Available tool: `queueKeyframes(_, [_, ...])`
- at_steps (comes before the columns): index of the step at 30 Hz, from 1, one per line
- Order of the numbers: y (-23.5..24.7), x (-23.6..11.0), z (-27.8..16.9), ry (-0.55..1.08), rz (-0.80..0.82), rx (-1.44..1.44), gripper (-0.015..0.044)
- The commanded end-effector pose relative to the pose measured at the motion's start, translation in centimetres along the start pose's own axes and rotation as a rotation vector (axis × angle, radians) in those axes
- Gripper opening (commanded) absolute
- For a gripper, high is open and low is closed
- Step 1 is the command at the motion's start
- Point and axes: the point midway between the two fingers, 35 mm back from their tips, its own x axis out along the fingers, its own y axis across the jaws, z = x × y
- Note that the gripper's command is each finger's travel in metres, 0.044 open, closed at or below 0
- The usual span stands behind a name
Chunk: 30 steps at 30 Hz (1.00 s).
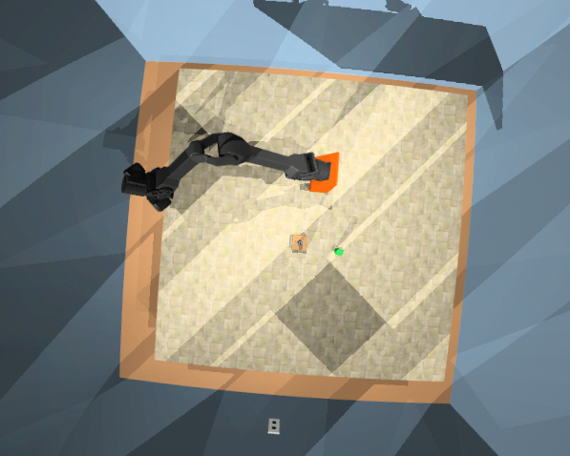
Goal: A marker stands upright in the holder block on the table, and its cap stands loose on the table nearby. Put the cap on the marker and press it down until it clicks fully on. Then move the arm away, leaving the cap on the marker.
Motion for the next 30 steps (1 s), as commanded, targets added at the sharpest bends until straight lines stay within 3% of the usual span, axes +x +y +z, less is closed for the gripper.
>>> queueKeyframes(1, [-5.4,-1.1,-1.6,0.031,-0.122,-0.047,0.024])
queueKeyframes(13, [-24.2,-8.4,-3.9,0.092,-0.528,-0.308,0.024])
queueKeyframes(22, [-36.8,-18.9,-2.8,0.164,-0.813,-0.631,0.024])
queueKeyframes(30, [-44.3,-29.9,0.6,0.281,-0.998,-1.001,0.024])
